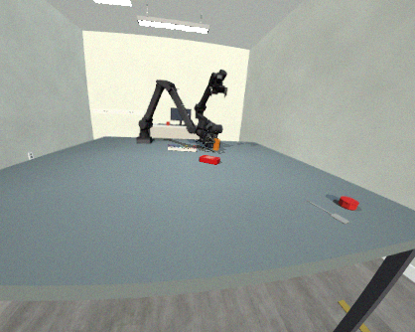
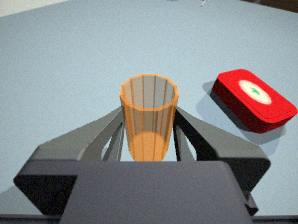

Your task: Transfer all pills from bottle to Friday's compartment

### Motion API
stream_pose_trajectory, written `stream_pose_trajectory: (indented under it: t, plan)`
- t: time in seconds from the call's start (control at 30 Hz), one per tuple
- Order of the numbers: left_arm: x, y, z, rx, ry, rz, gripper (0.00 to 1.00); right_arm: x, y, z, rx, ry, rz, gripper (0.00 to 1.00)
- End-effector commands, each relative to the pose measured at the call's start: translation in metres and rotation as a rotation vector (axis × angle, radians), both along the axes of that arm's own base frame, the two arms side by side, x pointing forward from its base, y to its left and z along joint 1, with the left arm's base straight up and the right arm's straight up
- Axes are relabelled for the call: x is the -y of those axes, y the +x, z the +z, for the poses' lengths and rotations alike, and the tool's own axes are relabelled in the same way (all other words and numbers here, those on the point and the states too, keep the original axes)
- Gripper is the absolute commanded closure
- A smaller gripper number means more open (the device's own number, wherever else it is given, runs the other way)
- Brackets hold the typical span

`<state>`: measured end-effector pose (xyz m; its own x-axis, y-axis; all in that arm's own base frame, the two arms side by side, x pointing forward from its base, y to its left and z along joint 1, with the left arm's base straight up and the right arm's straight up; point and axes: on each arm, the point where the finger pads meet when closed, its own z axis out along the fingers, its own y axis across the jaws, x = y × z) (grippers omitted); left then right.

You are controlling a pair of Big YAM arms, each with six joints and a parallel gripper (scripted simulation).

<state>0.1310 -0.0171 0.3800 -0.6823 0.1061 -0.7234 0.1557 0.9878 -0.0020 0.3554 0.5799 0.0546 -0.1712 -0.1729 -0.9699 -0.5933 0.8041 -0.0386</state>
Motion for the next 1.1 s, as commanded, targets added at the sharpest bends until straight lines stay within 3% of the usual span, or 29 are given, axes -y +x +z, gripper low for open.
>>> stream_pose_trajectory:
  t: [0.0, 0.2, 0.37, 0.4, 0.53, 0.6, 0.73, 0.77, 0.83, 1.07]
  plan:
    - [0.001, -0.002, 0.028, 0.04, -0.004, 0.014, 0.0, -0.009, 0.004, 0.005, 0.035, 0.061, 0.001, 0.64]
    - [0.001, -0.002, 0.029, 0.039, -0.012, 0.021, 0.0, -0.001, -0.001, -0.019, 0.027, 0.046, 0.002, 0.64]
    - [0.0, -0.002, 0.028, 0.039, -0.003, 0.023, 0.0, 0.0, -0.002, -0.023, 0.027, 0.046, 0.003, 0.64]
    - [-0.001, -0.002, 0.027, 0.039, -0.002, 0.024, 0.0, -0.006, 0.0, -0.013, 0.037, 0.068, 0.003, 0.64]
    - [-0.001, -0.002, 0.027, 0.039, -0.001, 0.025, 0.0, 0.001, -0.004, -0.029, 0.029, 0.049, 0.004, 0.64]
    - [-0.001, -0.002, 0.027, 0.039, -0.001, 0.026, 0.0, -0.003, 0.001, -0.015, 0.033, 0.067, -0.001, 0.46]
    - [-0.001, -0.002, 0.027, 0.038, 0.0, 0.027, 0.0, 0.0, -0.003, -0.026, 0.029, 0.049, 0.004, 0.46]
    - [-0.001, -0.002, 0.027, 0.038, 0.0, 0.027, 0.0, 0.002, -0.007, -0.019, 0.029, 0.065, 0.007, 0.34]
    - [-0.001, -0.002, 0.027, 0.038, 0.0, 0.027, 0.0, 0.004, -0.014, -0.002, 0.03, 0.1, 0.01, 0.33]
    - [0.0, -0.002, 0.028, 0.039, 0.001, 0.02, 0.0, 0.014, -0.028, 0.002, 0.029, 0.105, 0.011, 0.33]
